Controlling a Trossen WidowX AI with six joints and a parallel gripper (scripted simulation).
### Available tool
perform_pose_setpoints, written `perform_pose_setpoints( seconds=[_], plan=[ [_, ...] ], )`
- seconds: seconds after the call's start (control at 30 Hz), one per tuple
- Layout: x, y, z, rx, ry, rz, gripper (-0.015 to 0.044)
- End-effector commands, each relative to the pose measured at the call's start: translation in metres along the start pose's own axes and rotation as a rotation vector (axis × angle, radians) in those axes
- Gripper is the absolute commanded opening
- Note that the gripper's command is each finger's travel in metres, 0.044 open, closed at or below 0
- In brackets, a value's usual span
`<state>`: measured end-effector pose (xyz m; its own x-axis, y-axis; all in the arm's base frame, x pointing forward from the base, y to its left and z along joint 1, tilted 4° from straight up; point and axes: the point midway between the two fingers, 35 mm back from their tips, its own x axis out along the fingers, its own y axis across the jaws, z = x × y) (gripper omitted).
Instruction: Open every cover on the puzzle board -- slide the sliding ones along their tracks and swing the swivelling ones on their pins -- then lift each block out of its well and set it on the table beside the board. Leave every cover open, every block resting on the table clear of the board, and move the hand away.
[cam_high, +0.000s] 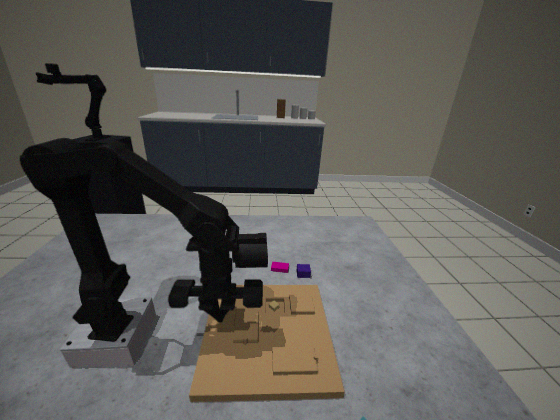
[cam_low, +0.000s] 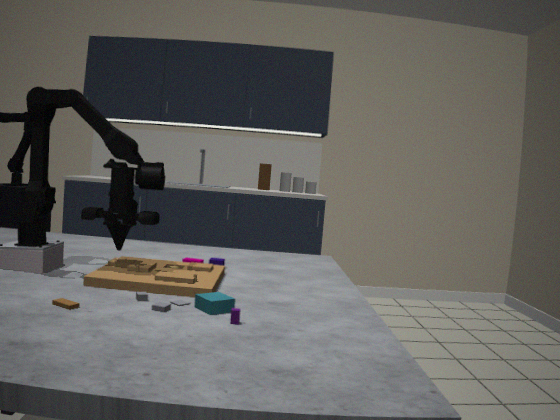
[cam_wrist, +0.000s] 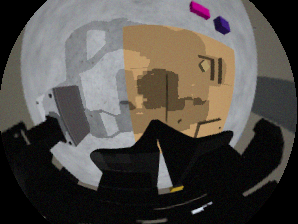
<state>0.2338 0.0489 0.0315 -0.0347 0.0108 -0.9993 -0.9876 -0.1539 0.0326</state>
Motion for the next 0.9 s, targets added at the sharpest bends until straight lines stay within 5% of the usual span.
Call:
perform_pose_setpoints(
  seconds=[0.0,0.87],
  plan=[
    [0.006,0.002,-0.001,-0.004,0.006,0.007,0.0],
    [0.032,0.002,-0.002,-0.004,0.006,0.007,0.0]
  ],
)
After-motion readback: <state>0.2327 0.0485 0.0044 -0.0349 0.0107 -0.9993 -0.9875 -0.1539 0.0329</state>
